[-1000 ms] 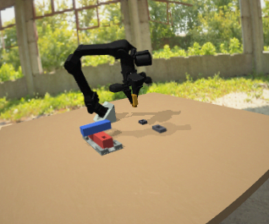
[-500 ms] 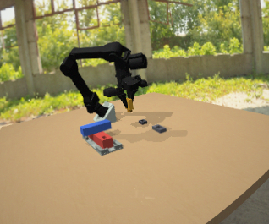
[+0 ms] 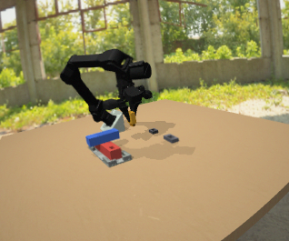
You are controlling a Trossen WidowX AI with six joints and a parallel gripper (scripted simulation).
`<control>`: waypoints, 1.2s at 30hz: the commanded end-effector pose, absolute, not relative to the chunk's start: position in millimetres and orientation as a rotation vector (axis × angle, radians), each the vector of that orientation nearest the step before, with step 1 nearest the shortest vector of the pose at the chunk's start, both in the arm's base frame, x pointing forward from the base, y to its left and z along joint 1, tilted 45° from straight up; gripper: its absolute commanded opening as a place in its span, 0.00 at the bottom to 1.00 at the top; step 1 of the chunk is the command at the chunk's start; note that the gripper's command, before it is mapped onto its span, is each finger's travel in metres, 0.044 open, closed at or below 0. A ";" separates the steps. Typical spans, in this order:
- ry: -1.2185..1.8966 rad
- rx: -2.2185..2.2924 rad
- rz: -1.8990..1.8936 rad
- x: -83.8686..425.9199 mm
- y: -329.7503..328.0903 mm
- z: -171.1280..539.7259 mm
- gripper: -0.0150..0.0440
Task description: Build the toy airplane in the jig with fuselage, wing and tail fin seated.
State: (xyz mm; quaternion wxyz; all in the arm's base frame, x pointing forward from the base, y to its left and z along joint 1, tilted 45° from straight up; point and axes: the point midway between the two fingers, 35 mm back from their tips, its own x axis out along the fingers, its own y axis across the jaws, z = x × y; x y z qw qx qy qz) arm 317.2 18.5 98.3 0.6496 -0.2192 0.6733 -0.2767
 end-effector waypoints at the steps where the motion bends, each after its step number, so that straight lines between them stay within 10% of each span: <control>1: 1.518 -0.506 -0.629 320.0 7.4 108.5 0.25; 36: 1.528 -0.563 -0.662 321.3 -68.1 152.7 0.36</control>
